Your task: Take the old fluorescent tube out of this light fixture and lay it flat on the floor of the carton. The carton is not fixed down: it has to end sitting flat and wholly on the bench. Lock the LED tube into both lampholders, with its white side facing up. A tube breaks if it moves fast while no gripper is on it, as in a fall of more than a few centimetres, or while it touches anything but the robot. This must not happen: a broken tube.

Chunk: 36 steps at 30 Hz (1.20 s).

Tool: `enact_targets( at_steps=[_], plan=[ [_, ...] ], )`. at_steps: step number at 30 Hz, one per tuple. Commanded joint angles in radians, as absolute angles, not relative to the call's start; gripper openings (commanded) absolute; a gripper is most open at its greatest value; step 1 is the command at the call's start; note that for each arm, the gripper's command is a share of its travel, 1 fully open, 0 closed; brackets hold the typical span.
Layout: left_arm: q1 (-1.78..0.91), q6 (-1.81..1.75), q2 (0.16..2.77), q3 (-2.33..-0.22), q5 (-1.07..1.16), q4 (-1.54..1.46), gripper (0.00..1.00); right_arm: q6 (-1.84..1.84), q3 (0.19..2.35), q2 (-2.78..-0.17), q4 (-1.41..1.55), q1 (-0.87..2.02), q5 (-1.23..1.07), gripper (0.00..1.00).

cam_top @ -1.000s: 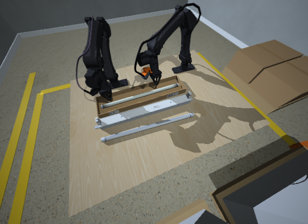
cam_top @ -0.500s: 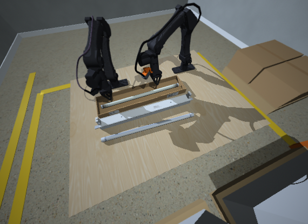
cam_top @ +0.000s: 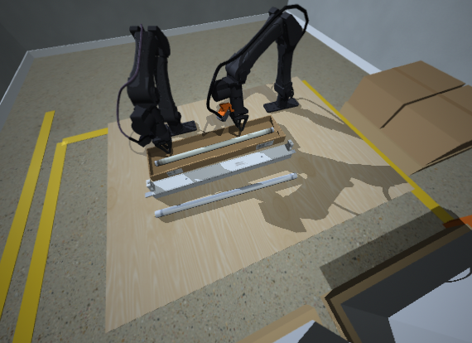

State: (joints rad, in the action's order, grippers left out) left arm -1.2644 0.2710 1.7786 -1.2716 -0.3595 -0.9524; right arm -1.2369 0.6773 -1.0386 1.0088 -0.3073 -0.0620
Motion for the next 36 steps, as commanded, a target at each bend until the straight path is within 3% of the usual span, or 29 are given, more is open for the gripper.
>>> enact_targets(
  at_steps=[1, 4, 5, 21, 36],
  plan=[
    [-1.258, 0.262, 1.757, -1.301, -0.371, -0.942, 0.49, -1.234, 0.696, -1.017, 1.026, -0.309, -0.054, 0.32],
    [-1.258, 0.262, 1.757, -1.301, -0.371, -0.942, 0.49, -1.234, 0.696, -1.017, 1.026, -0.309, -0.054, 0.32],
    [-1.258, 0.262, 1.757, -1.301, -0.371, -0.942, 0.49, -1.234, 0.696, -1.017, 1.026, -0.309, -0.054, 0.49],
    [-1.258, 0.262, 1.757, -1.301, -0.371, -0.942, 0.49, -1.234, 0.696, -1.017, 1.026, -0.309, -0.054, 0.49],
    [-1.108, 0.470, 1.882, -1.447, -0.298, -1.006, 0.49, -1.322, 0.946, -1.269, 1.083, -0.245, -0.037, 0.49]
  ],
)
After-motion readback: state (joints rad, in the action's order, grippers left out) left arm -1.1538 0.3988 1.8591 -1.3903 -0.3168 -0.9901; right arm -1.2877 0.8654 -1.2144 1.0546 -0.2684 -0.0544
